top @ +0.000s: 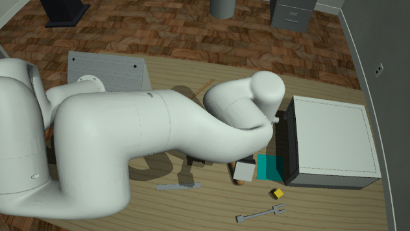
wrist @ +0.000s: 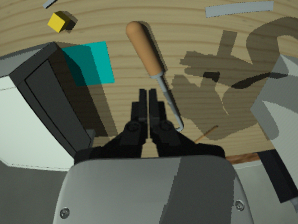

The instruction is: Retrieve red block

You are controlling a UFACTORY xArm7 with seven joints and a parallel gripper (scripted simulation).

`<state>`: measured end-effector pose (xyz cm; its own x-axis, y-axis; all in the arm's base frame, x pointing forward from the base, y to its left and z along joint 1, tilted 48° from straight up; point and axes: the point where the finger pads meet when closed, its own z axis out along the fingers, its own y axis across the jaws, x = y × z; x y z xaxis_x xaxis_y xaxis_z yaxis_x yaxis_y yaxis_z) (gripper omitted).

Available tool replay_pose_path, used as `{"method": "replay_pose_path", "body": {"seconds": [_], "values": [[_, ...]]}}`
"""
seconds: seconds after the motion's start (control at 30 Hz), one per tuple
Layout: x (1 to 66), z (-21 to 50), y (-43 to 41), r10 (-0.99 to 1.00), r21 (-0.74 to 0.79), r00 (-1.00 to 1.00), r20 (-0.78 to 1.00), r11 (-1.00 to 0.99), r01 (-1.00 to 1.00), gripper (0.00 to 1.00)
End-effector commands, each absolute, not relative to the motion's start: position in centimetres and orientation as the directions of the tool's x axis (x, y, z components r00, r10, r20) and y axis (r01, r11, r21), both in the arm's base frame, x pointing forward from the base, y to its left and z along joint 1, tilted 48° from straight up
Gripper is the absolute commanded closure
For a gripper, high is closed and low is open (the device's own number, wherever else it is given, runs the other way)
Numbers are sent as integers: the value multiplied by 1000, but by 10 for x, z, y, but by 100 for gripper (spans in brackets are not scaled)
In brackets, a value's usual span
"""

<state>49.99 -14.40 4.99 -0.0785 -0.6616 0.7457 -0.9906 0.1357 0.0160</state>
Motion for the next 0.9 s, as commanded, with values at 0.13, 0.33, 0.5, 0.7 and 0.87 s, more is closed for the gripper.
{"method": "replay_pose_path", "body": {"seconds": [0.13, 0.33, 0.5, 0.7, 0.87], "values": [[501, 51, -142, -664, 17, -74, 744, 129, -991, 100], [501, 50, -142, -675, 198, 171, 718, -37, -979, 100], [500, 50, -142, -659, 314, 330, 675, -148, -938, 100], [500, 50, -142, -659, 314, 330, 675, -148, -938, 100], [500, 50, -142, -659, 314, 330, 675, -148, -938, 42]]}}
